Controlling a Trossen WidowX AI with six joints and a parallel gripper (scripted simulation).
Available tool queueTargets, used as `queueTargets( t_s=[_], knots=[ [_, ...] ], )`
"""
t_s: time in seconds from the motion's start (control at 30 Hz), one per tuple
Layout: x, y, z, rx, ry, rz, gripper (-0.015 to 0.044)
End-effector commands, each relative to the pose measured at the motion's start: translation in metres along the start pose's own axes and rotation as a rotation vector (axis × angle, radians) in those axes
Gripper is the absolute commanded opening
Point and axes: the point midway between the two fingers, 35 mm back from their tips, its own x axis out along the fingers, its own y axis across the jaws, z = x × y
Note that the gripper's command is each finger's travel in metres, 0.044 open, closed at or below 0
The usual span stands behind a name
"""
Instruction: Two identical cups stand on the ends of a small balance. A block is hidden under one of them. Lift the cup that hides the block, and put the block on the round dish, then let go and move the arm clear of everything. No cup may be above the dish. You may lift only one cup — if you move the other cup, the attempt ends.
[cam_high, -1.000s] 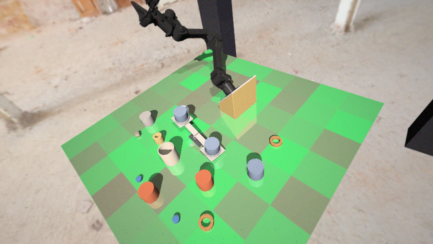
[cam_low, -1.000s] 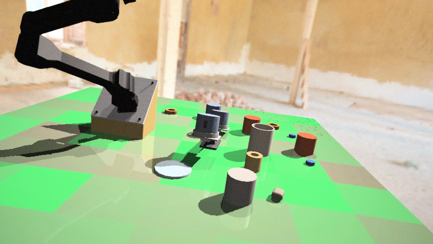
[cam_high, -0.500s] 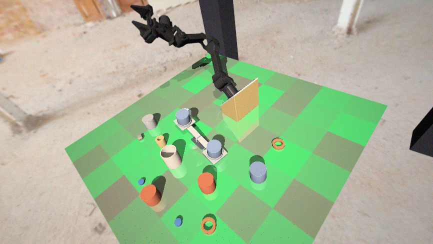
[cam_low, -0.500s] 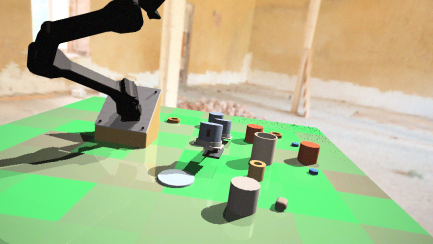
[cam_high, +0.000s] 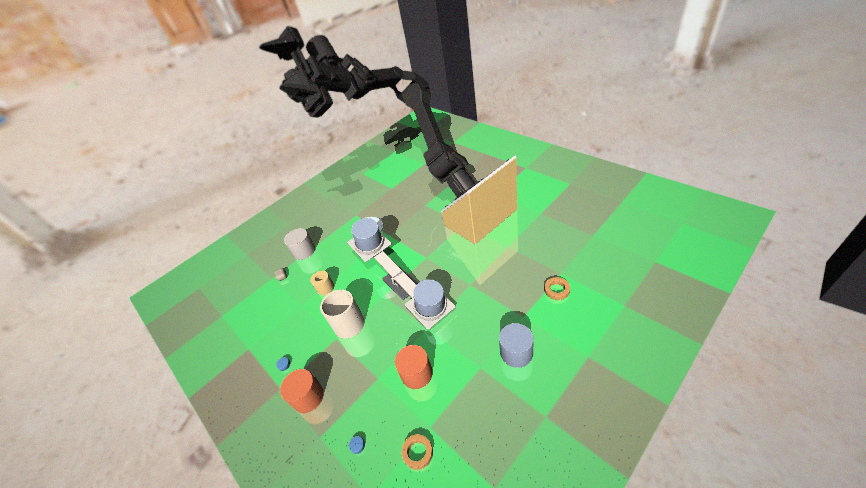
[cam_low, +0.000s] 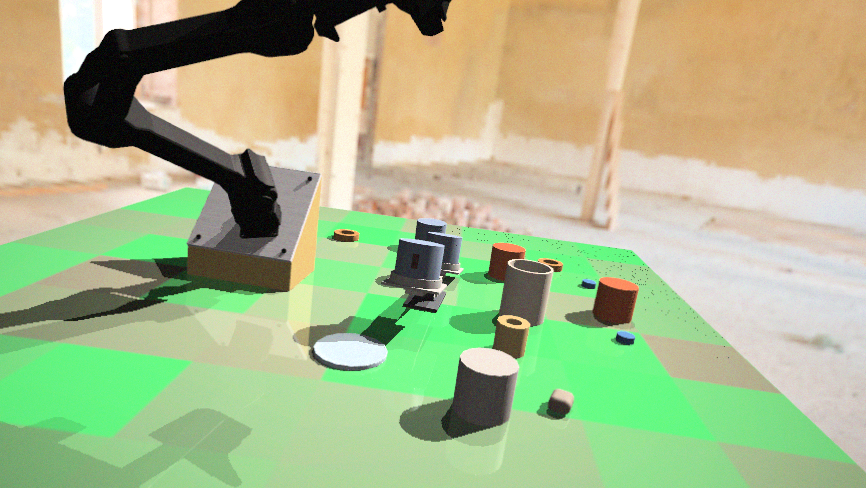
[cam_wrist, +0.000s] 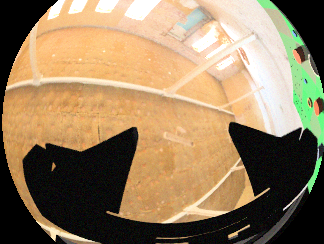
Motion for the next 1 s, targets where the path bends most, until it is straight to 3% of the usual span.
queueTargets(
  t_s=[0.0,0.47,0.97],
  knots=[
    [0.008,-0.035,-0.006,-0.011,-0.008,-0.116,0.0440],
    [0.007,-0.137,-0.032,-0.107,-0.020,-0.492,0.0440],
    [-0.029,-0.229,-0.055,-0.320,-0.002,-0.870,0.0440]
  ],
)
